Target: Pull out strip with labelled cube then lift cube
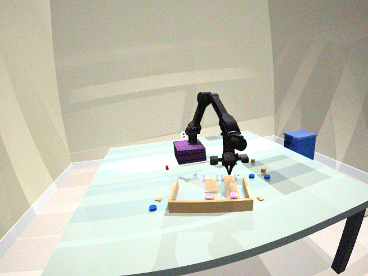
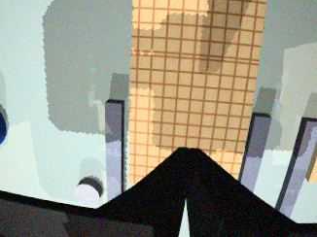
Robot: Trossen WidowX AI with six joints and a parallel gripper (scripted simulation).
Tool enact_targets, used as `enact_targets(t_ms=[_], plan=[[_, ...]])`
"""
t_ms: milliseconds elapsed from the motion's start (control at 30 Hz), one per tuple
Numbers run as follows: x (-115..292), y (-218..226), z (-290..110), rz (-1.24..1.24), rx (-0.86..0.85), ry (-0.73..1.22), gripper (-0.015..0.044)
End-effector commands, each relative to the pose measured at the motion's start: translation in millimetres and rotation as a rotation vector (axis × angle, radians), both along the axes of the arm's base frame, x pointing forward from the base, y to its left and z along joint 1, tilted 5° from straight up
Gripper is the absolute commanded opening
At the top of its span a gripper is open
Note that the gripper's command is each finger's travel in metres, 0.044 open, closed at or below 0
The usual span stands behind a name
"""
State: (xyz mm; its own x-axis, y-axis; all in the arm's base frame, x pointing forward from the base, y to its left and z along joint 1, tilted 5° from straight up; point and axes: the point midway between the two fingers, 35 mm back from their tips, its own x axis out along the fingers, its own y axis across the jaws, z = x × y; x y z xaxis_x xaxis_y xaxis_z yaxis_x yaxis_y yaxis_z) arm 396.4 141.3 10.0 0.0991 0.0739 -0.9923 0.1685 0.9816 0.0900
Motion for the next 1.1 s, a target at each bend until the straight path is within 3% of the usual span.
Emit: enact_targets(t_ms=[0,1067], plan=[[1,0,-6,-0.004,-0.003,-0.001,0.0000],[1,2,-19,-0.004,-0.003,-0.001,0.0000]])
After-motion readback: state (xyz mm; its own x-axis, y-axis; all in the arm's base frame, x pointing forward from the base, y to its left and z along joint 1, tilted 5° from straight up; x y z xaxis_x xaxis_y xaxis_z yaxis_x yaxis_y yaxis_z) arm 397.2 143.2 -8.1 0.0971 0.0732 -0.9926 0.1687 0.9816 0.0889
